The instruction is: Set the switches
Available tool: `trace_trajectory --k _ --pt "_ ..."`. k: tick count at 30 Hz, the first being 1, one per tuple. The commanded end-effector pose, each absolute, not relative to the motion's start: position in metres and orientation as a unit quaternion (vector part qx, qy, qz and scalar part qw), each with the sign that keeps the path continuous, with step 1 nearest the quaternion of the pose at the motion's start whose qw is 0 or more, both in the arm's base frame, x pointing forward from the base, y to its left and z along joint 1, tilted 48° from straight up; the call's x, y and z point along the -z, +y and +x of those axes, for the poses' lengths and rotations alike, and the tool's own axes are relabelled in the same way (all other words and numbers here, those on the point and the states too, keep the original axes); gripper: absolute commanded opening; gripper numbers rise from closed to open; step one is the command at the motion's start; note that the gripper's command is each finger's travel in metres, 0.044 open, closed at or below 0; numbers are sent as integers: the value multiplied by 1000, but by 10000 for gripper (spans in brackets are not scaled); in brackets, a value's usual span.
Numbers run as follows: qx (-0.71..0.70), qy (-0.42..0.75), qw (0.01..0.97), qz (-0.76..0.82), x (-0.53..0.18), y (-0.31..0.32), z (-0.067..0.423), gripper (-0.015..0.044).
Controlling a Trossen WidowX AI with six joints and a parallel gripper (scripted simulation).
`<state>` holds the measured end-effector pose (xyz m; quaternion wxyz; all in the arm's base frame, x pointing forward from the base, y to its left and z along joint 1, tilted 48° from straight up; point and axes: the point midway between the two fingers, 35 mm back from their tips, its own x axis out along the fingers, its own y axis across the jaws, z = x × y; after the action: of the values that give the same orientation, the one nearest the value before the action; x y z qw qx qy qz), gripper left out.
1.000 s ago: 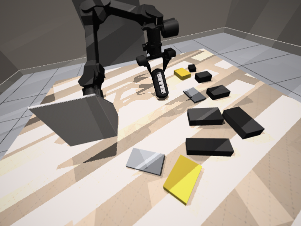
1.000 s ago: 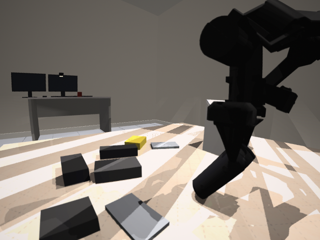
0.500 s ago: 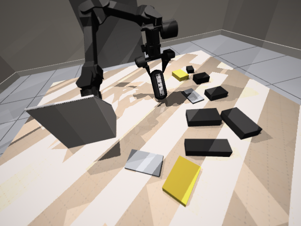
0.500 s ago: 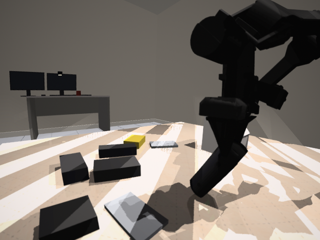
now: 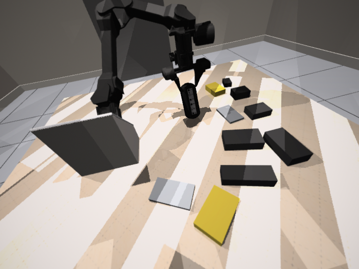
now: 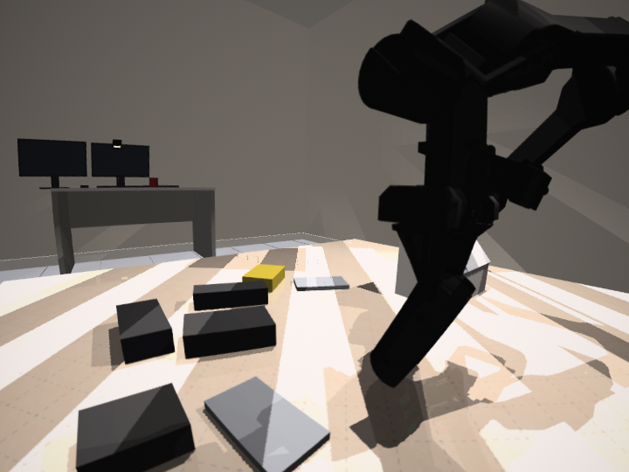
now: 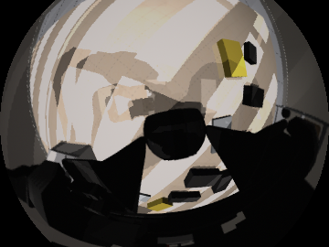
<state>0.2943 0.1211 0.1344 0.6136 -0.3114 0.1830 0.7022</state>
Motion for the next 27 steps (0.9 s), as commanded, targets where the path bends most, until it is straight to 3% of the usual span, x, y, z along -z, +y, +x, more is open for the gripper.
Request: trace_trajectory --k 1,27 --pt "-702 189 612 -311 -129 116 295 338" --pt "-702 190 611 -312 -118 103 299 338"
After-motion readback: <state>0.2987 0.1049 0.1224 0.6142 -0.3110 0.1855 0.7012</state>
